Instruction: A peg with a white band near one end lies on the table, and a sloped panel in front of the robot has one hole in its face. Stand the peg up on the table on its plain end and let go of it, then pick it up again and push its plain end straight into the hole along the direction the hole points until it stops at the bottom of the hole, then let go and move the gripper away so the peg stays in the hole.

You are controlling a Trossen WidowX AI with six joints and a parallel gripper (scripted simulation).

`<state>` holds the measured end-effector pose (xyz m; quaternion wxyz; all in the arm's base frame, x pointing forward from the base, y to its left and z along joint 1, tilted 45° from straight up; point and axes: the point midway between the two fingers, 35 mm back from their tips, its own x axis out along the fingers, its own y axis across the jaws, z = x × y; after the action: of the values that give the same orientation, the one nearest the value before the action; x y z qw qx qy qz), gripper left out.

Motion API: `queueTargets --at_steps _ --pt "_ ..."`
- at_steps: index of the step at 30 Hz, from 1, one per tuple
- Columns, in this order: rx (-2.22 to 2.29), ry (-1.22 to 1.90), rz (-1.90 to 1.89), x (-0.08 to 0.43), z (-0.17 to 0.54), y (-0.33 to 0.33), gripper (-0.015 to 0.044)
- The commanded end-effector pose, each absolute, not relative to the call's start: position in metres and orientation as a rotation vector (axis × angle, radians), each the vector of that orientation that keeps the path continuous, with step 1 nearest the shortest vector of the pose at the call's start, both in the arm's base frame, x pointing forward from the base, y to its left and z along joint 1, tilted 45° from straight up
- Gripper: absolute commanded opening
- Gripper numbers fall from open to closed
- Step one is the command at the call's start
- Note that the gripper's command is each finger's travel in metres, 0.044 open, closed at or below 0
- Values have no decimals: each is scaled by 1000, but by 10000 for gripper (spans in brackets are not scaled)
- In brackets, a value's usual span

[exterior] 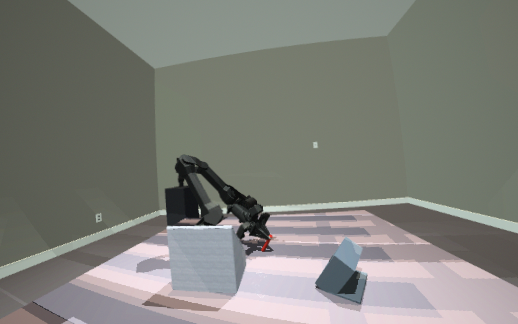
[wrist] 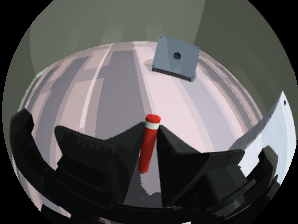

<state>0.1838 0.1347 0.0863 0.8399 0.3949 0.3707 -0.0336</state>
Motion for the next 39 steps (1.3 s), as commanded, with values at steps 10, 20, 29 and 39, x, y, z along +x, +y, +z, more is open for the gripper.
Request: queueTargets --at_steps 10,20,29,39 --pt "825 674 -123 176 89 135 50" --pt "816 594 -158 169 90 137 50" --pt "806 521 -190 163 91 138 50" --pt "795 439 -225 157 92 140 50"
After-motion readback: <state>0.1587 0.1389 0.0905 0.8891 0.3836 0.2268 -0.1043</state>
